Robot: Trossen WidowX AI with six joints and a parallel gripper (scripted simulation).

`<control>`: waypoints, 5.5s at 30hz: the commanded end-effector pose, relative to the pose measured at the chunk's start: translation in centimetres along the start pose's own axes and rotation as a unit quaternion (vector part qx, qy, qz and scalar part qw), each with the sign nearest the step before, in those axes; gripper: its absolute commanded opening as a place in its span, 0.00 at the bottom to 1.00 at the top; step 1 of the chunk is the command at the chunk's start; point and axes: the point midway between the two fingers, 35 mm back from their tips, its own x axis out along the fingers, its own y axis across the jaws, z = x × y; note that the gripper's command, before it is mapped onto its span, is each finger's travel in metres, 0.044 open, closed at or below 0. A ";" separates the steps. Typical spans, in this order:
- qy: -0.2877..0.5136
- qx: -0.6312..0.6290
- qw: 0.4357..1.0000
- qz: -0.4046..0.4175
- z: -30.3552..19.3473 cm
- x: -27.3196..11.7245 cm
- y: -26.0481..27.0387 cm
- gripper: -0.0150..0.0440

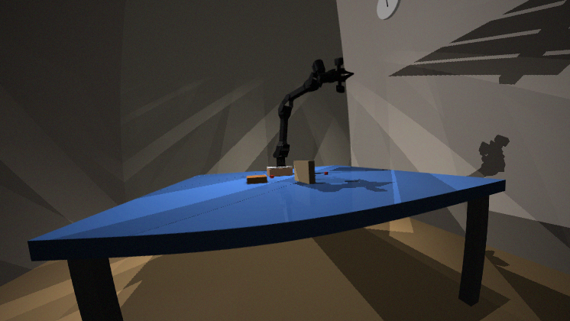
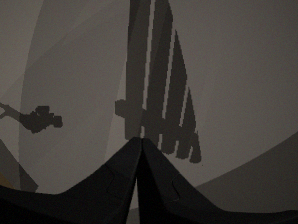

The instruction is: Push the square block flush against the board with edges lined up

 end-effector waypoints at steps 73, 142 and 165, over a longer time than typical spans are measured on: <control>0.581 0.244 0.599 0.493 -27.3 -32.9 31.0 0.25; 0.583 0.242 0.598 0.494 -28.4 -37.7 29.5 0.25; 0.582 0.243 0.599 0.493 -27.7 -34.1 30.6 0.25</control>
